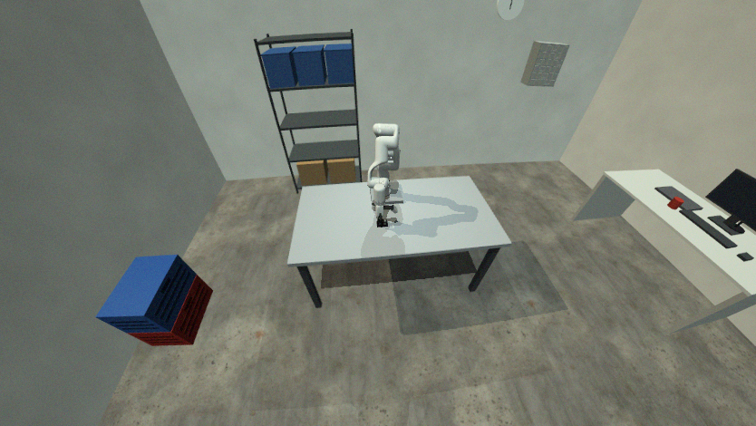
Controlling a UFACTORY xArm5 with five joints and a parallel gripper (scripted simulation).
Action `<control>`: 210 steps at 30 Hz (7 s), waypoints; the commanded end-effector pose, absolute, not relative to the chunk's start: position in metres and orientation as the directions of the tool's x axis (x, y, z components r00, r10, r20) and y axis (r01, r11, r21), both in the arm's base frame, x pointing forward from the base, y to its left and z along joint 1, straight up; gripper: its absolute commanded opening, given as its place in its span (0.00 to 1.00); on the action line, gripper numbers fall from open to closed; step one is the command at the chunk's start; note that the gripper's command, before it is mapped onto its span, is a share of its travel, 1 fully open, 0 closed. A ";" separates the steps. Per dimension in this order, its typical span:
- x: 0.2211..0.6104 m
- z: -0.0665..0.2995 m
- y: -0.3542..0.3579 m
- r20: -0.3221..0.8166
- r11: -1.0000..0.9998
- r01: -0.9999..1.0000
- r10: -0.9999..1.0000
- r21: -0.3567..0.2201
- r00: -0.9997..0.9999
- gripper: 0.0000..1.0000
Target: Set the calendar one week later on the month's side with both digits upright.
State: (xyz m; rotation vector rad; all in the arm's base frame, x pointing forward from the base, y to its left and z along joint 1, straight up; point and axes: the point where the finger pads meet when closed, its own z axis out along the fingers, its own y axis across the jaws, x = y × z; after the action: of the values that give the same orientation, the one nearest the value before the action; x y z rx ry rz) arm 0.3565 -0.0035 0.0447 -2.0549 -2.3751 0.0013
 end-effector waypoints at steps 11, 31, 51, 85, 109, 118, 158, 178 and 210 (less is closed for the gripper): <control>0.357 0.035 -0.004 0.000 0.144 0.990 0.990 0.002 -0.144 0.49; 0.357 0.018 -0.004 0.000 0.144 0.990 0.990 0.002 -0.144 0.49; 0.357 0.018 -0.004 0.000 0.144 0.990 0.990 0.002 -0.144 0.49; 0.357 0.018 -0.004 0.000 0.144 0.990 0.990 0.002 -0.144 0.29; 0.357 0.045 -0.004 0.000 0.144 0.990 0.990 0.002 -0.144 0.29; 0.357 0.106 -0.003 0.000 0.144 0.990 0.990 0.002 -0.144 0.29; 0.397 0.117 0.024 0.001 -0.430 0.903 0.903 0.002 0.430 0.29; 0.439 0.111 0.062 0.001 -0.906 0.424 0.424 0.000 0.906 0.29; 0.454 0.105 0.078 0.001 -0.986 0.169 0.169 0.000 0.986 0.29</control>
State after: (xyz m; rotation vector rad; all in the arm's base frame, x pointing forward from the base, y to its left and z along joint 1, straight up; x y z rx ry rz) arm 0.4530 0.0780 0.1046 -3.1305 -0.2668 0.0043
